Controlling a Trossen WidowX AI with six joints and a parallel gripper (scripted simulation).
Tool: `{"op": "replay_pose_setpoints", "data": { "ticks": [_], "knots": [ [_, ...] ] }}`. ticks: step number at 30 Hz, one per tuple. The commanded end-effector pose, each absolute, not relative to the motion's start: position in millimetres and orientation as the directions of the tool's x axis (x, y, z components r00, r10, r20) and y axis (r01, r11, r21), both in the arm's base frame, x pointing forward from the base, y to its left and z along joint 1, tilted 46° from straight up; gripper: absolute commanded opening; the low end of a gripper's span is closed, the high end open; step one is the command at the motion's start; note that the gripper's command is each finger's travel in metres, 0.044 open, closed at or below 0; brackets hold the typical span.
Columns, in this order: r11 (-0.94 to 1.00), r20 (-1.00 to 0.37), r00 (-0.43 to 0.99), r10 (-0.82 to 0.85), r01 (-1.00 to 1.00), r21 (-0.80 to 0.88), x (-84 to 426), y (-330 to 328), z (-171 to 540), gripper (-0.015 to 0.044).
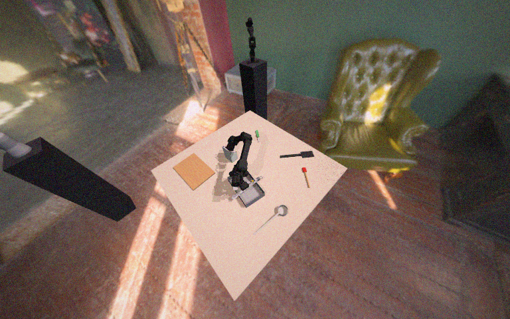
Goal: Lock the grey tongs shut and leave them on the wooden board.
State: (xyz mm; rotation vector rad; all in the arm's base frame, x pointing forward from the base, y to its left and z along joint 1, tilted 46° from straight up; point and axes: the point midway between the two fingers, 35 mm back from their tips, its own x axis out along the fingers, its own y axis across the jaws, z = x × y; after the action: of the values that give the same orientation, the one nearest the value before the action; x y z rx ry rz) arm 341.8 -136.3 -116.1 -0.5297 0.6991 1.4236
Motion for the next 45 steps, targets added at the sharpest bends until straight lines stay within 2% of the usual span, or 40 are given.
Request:
{"op": "replay_pose_setpoints", "data": {
  "ticks": [1, 45],
  "knots": [
    [0.097, -0.712, 0.016, 0.702, -0.993, 0.073, 348.0, -138.2, -115.7, -0.0150],
    [0.089, -0.715, 0.019, 0.699, -0.994, 0.060, 393.4, -144.6, -118.6, -0.0150]
  ]
}}
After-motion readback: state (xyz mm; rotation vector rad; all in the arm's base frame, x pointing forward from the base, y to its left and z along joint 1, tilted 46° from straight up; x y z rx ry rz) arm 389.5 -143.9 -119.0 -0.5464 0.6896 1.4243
